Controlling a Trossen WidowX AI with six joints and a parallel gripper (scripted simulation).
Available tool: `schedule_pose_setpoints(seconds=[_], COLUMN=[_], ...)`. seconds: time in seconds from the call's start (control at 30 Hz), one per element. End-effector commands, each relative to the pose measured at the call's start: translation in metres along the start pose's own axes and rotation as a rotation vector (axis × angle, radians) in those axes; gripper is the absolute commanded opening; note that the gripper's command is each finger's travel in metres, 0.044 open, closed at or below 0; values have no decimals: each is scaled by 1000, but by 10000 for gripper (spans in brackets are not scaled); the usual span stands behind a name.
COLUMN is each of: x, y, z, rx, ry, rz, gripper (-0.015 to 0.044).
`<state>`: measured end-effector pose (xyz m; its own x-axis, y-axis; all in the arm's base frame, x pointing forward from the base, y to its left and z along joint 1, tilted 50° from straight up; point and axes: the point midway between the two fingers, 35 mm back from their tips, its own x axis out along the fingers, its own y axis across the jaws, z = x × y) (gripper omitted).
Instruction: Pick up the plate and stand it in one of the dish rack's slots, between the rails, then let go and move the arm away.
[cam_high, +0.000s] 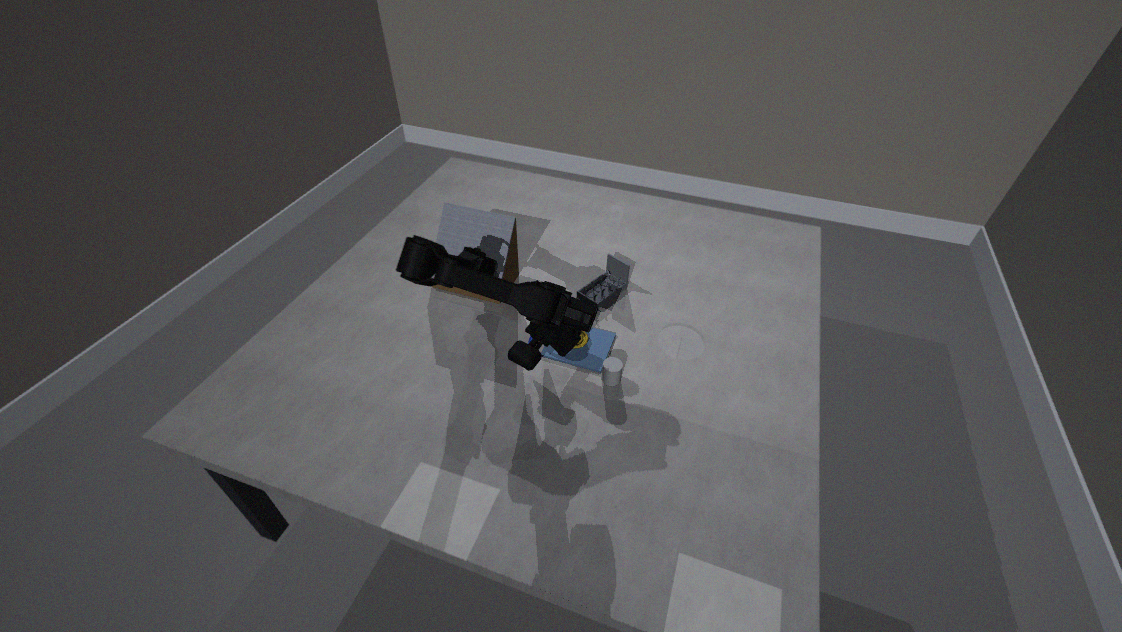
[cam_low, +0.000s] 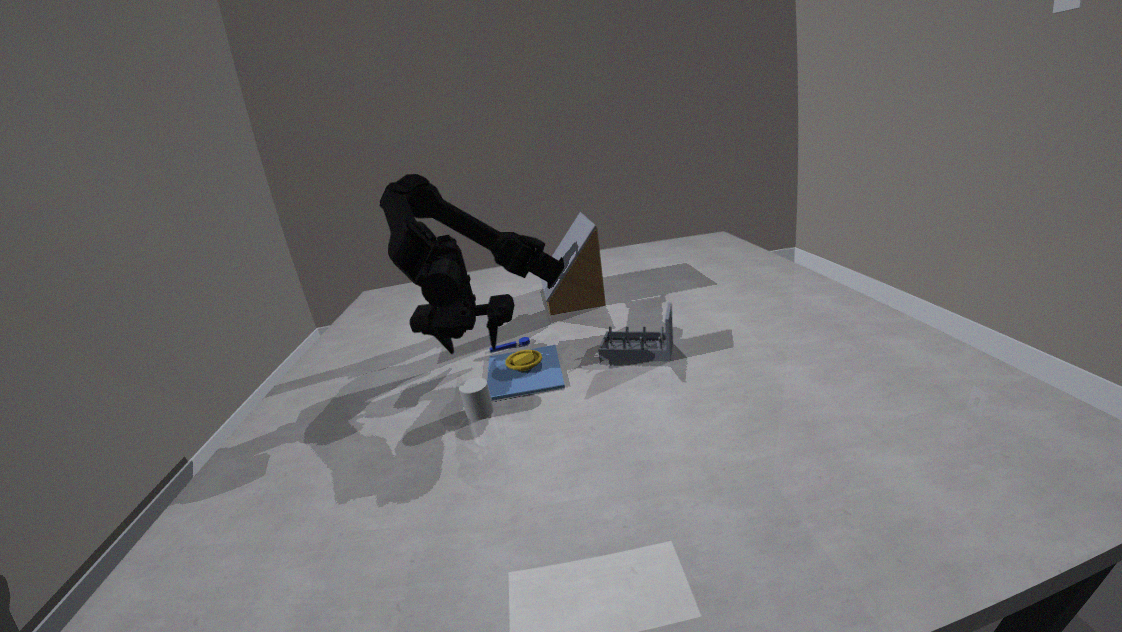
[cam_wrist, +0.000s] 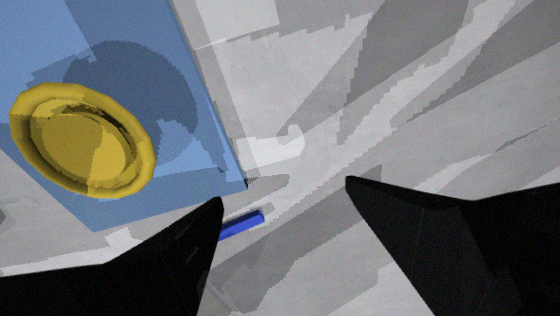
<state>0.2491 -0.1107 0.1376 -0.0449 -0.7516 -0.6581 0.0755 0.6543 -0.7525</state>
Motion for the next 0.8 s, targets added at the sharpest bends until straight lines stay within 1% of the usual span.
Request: schedule_pose_setpoints(seconds=[0.0,0.1,0.17,0.33,0.77], x=[-24,-43,-48,-47,-26], y=[53,94,104,104,105], z=[23,31,33,33,38], rx=[-70,-127,-140,-140,-141], ry=[-80,-140,-153,-154,-154], rz=[5,-2,-4,-3,-1], gripper=[400,400,400,400,400])
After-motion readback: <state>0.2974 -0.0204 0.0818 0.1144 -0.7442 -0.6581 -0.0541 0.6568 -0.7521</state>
